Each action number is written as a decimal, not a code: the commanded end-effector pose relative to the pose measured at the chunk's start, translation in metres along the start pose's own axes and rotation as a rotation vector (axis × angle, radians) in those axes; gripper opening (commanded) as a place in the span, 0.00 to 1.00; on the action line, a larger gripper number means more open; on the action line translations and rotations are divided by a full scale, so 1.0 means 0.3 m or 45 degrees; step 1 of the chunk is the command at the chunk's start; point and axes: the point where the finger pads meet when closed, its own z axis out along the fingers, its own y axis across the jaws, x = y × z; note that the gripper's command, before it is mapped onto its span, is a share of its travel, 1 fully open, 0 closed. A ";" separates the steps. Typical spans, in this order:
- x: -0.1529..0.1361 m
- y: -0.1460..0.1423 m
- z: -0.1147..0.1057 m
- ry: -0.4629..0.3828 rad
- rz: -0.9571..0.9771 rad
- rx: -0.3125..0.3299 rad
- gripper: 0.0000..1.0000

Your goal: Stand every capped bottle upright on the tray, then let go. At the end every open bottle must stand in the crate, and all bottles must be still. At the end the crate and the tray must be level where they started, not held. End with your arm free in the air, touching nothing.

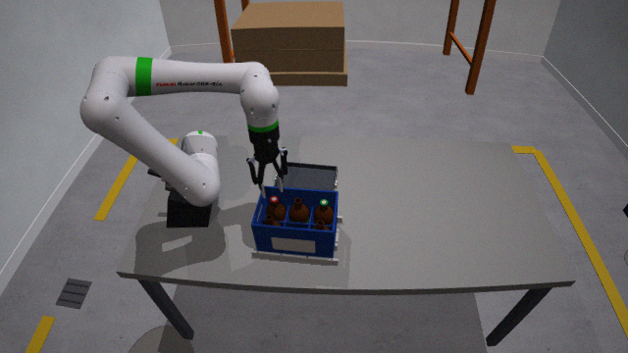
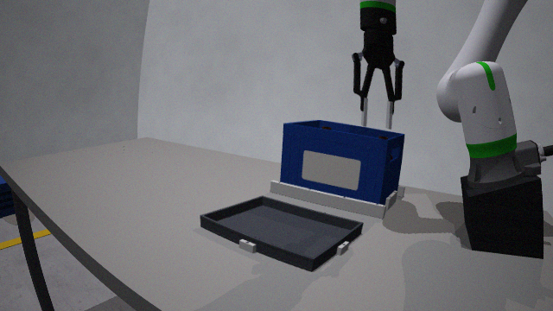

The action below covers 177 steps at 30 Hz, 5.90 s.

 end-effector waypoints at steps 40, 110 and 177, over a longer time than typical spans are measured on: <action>0.003 -0.008 0.078 -0.004 -0.279 0.004 0.38; 0.002 -0.007 0.205 -0.004 -0.281 0.004 0.00; 0.002 -0.006 0.050 -0.004 -0.281 0.004 0.00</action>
